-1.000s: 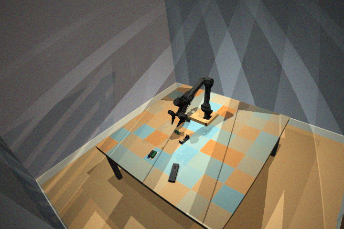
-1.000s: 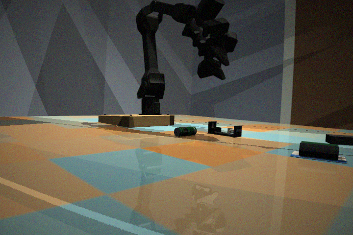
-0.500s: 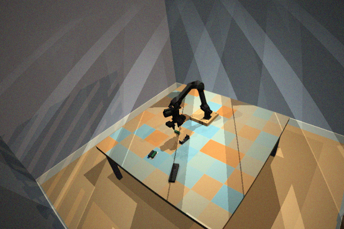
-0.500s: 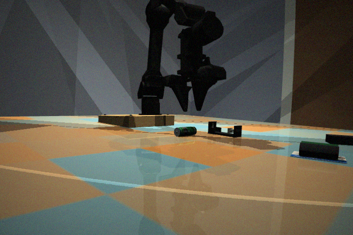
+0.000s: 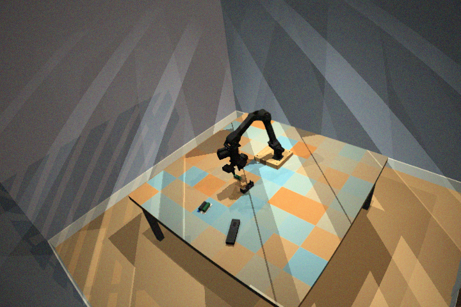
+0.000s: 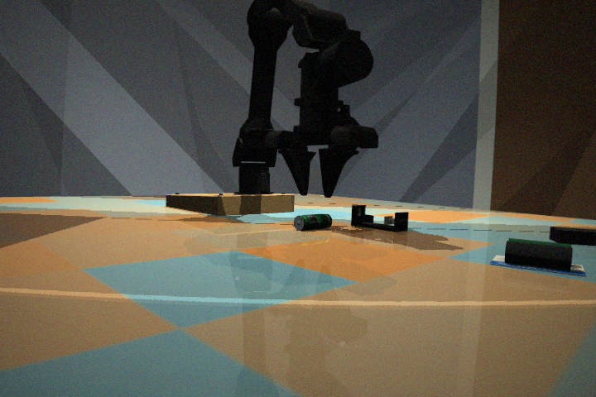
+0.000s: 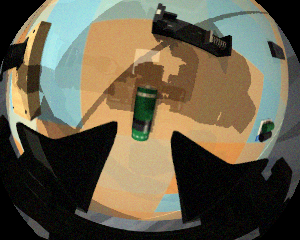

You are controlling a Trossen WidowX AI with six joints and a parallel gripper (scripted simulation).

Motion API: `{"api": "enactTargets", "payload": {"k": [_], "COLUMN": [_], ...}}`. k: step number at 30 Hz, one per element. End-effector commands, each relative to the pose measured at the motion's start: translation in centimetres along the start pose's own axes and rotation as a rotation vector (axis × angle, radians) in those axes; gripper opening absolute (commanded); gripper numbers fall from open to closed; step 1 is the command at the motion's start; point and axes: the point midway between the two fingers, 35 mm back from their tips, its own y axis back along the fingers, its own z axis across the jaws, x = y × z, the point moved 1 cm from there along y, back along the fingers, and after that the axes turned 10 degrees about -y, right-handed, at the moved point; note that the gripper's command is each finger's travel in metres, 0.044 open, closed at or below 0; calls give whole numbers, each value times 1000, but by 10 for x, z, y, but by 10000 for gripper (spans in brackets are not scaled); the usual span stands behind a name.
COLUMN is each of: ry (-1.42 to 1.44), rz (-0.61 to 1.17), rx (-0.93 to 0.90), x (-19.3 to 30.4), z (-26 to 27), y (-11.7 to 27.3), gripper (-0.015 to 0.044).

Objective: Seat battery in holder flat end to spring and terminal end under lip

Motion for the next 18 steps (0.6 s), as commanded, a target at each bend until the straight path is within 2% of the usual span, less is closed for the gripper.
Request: {"api": "enactTargets", "payload": {"k": [1, 18], "ry": [7, 7], "rz": [-1, -1], "rx": [-13, -13], "x": [0, 0], "z": [2, 2], "y": [-10, -38], "gripper": [236, 236]}}
